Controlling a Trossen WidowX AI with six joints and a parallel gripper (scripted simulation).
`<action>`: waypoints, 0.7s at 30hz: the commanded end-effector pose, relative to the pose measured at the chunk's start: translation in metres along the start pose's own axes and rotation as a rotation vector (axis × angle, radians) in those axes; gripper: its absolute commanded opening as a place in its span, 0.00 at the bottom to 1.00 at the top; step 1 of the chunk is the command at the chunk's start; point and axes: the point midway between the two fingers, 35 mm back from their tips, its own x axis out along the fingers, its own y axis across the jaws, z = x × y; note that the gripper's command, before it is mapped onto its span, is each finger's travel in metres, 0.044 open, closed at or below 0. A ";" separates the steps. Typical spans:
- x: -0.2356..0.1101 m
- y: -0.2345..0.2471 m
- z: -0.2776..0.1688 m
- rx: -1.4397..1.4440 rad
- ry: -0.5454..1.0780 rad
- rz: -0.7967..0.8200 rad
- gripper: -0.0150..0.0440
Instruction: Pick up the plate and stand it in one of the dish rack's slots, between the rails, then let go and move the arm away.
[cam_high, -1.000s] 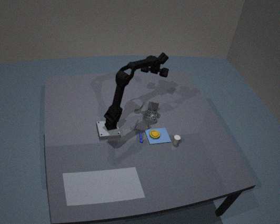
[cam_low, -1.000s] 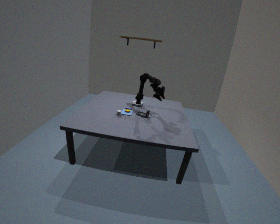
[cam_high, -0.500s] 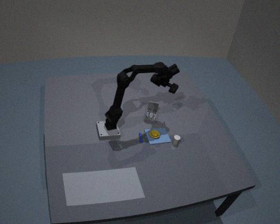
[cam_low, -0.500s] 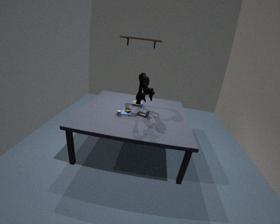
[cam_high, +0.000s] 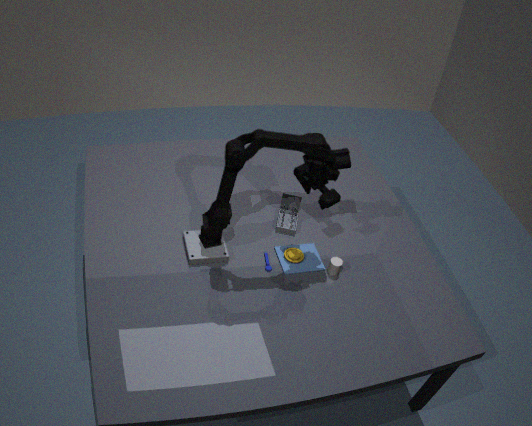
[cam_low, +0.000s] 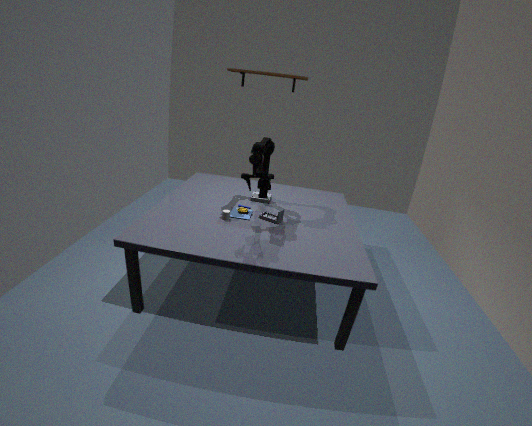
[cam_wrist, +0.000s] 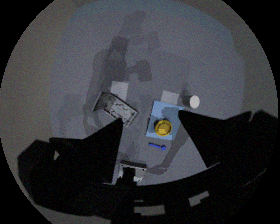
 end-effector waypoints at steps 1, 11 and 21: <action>-0.005 -0.023 -0.023 0.095 0.068 -0.033 0.93; -0.020 -0.064 -0.085 0.309 0.238 -0.082 0.93; 0.062 -0.065 -0.099 0.309 0.238 -0.082 0.93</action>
